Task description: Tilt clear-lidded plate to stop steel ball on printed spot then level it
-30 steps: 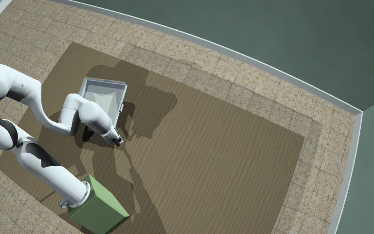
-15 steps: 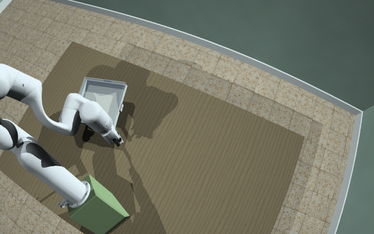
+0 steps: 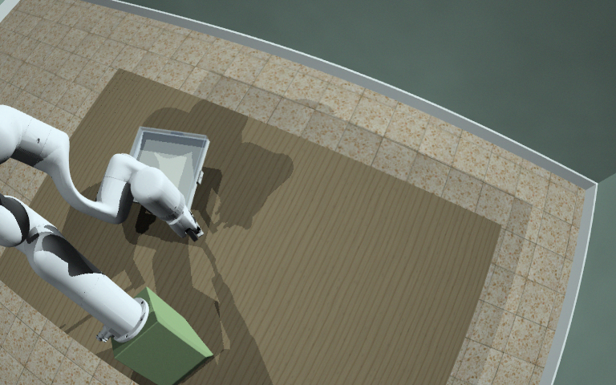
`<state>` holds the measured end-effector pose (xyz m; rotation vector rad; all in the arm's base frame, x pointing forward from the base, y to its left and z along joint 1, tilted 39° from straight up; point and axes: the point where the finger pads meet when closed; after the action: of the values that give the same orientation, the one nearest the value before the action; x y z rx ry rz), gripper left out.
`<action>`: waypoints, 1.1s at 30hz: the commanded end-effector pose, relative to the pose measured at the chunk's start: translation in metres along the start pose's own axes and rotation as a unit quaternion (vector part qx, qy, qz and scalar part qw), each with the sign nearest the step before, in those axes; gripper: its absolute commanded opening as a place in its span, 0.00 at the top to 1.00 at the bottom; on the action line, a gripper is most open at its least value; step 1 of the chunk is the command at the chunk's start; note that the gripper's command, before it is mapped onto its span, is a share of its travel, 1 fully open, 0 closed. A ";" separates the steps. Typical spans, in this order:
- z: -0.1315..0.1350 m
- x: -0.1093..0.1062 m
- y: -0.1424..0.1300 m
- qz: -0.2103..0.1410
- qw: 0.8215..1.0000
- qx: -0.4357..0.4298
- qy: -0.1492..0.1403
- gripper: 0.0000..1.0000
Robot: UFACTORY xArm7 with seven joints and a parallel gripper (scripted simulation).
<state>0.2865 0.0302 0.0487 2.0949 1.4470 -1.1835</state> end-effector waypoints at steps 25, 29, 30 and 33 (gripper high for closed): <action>-0.001 -0.002 0.004 0.002 1.000 0.000 0.000 1.00; -0.001 -0.001 0.003 0.002 1.000 0.000 0.000 1.00; 0.000 -0.001 0.002 0.002 1.000 0.000 0.000 1.00; 0.000 -0.001 0.000 0.002 1.000 0.000 0.000 1.00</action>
<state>0.2866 0.0302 0.0484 2.0940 1.4487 -1.1845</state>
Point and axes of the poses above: the point where the finger pads meet when closed, its own x axis out along the fingers, its own z axis across the jaws, y = z × x, and after that the axes turned 9 degrees about x, right-handed
